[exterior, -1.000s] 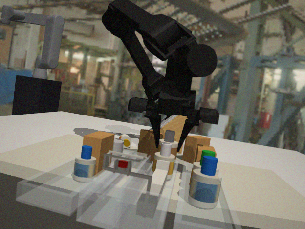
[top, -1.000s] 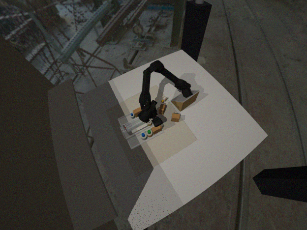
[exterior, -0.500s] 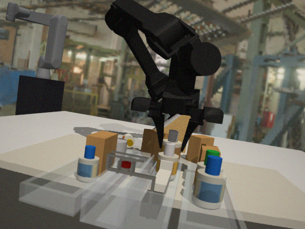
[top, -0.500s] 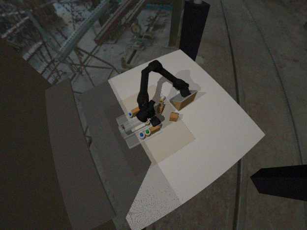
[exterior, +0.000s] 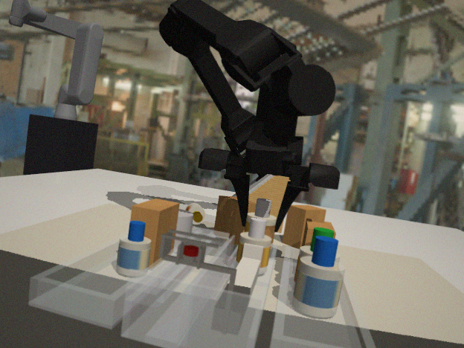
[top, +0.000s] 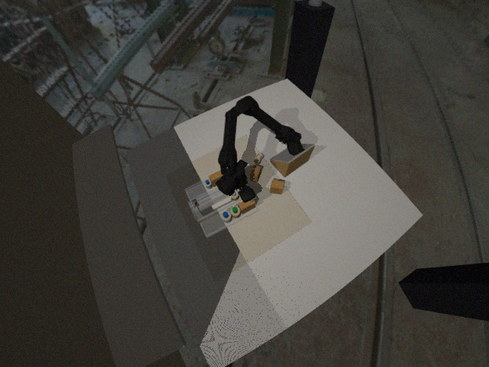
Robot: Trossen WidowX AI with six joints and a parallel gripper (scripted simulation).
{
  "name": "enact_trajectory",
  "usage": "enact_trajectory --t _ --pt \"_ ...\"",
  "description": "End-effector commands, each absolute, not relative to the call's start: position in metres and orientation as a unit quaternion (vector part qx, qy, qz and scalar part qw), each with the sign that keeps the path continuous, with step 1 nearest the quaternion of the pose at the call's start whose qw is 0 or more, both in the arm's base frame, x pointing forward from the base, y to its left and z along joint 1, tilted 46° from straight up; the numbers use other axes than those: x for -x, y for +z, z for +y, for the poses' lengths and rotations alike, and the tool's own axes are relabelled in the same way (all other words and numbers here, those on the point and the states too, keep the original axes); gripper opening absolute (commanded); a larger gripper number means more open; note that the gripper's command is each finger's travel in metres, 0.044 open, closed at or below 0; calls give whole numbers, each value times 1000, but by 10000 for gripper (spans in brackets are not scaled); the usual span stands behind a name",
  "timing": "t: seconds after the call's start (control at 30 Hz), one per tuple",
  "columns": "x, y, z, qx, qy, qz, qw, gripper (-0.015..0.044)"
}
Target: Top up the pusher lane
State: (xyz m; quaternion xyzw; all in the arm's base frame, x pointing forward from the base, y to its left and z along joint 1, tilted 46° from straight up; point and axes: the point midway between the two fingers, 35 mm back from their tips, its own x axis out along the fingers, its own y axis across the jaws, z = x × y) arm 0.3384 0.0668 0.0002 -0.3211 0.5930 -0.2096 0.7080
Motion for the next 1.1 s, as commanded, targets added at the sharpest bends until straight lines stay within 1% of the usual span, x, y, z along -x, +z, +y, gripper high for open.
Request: enact_trajectory --t 0.0,1.07 --pt "-344 1 65 322 -214 584 714 0" --pt "-345 -5 59 322 -214 584 714 0"
